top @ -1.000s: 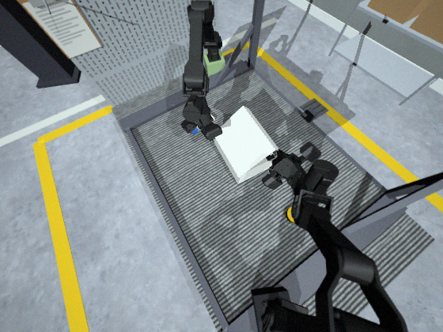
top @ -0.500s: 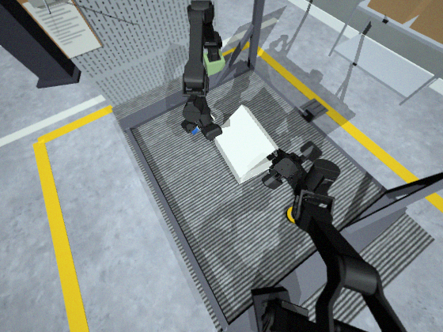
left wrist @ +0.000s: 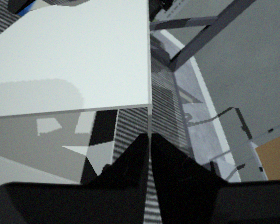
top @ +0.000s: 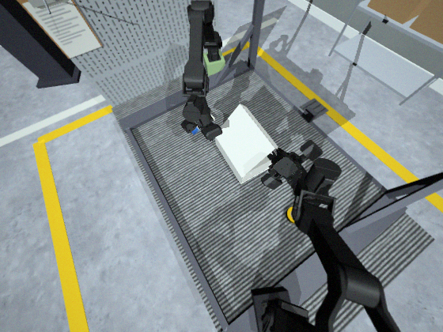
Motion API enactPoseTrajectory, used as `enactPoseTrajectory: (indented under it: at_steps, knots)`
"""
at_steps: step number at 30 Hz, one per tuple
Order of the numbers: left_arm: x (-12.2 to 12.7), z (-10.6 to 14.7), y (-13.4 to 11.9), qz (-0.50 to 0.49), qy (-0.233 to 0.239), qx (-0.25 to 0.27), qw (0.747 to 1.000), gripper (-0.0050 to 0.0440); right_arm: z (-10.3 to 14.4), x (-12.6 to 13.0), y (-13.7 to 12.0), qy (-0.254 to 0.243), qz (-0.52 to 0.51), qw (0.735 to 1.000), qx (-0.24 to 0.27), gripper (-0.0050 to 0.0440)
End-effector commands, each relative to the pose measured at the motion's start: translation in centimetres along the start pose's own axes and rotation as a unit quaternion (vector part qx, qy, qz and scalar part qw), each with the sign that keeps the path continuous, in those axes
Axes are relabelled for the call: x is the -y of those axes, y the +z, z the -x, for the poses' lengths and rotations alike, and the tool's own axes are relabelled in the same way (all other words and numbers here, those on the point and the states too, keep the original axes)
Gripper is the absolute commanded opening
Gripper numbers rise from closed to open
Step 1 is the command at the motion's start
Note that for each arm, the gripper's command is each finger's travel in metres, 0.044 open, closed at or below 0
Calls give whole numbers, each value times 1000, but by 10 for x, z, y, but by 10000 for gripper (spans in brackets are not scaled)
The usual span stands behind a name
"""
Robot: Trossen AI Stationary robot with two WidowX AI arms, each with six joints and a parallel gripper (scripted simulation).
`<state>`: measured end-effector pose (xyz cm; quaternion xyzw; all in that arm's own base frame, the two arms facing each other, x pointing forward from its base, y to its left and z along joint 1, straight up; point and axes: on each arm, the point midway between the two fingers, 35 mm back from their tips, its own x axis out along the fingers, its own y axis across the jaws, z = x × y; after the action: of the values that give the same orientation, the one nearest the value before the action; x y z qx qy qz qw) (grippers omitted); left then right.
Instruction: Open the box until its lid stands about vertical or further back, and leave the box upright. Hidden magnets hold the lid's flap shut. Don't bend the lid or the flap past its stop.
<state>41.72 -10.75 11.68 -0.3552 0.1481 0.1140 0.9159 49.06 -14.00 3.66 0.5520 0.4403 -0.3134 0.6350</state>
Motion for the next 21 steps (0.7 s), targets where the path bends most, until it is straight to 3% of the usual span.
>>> enactPoseTrajectory:
  at_steps: [1,21]
  knots:
    - [12,3,10,8,-13,9,1000,5,7,-7,0,9,3,1000,4,-50]
    - [14,11,23,9,-16,11,1000,5,7,-7,0,9,3,1000,4,-50]
